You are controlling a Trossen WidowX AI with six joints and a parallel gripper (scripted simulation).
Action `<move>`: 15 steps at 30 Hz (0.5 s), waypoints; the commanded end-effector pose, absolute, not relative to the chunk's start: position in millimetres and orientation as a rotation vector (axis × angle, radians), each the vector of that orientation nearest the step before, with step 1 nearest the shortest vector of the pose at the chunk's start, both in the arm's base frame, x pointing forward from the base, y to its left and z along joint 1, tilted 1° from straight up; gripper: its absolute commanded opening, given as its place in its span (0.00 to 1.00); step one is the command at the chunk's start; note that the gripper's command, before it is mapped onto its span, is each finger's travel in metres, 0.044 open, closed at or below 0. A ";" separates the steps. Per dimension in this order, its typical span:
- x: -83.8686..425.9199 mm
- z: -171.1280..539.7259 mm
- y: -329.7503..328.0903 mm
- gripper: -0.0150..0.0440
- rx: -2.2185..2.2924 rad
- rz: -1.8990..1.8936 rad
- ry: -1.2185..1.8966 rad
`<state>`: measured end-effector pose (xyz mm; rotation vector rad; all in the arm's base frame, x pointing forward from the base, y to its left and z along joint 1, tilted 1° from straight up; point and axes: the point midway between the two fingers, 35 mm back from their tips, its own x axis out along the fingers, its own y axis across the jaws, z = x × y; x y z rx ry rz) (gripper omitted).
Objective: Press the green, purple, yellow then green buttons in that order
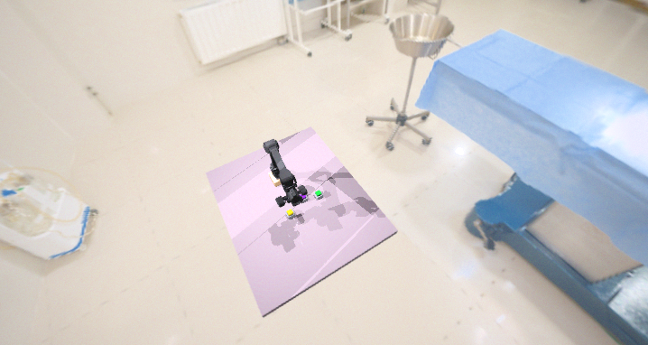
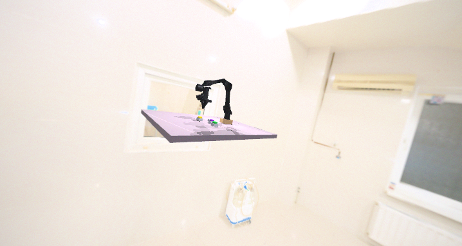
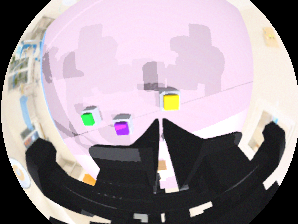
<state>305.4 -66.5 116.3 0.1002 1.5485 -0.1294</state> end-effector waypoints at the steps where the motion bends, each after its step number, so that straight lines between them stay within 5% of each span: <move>1: 315.9 117.0 -2.8 0.29 0.096 -0.113 1.550; 9: 299.6 115.7 117.4 0.29 0.103 -0.106 1.552; 15: 295.6 115.6 128.6 0.29 0.104 -0.105 1.553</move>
